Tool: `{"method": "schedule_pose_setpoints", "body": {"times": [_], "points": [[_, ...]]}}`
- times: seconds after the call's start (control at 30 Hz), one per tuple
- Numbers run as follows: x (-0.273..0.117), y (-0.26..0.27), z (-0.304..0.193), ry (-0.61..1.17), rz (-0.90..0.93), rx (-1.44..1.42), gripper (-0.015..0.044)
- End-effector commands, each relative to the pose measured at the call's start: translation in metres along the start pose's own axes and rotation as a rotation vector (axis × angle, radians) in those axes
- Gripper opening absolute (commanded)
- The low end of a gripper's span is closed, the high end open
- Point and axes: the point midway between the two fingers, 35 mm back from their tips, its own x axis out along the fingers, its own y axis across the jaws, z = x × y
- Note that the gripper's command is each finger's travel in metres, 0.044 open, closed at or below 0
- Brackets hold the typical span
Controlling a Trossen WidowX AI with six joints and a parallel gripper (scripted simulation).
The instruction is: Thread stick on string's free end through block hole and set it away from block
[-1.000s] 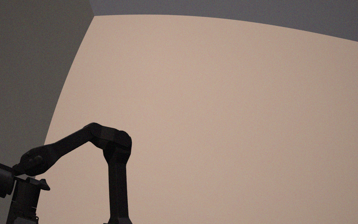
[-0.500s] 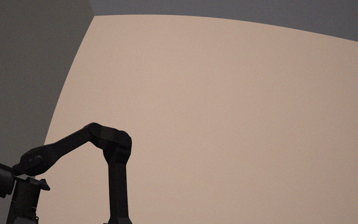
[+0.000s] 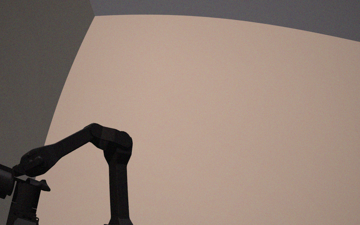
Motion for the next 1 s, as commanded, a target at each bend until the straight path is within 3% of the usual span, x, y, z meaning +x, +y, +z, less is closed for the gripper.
{"method": "schedule_pose_setpoints", "body": {"times": [0.0,0.07,0.53,0.63,0.9,0.97], "points": [[0.000,0.000,0.000,0.000,0.000,0.000,0.0031],[0.000,0.000,0.000,0.000,0.000,0.000,0.0000],[0.000,0.000,0.000,0.000,0.000,0.000,0.0000],[0.000,0.002,0.021,-0.004,0.000,-0.214,0.0079],[-0.002,0.036,0.122,-0.016,-0.007,-1.348,0.0289],[-0.002,0.041,0.130,-0.017,-0.008,-1.443,0.0341]]}}
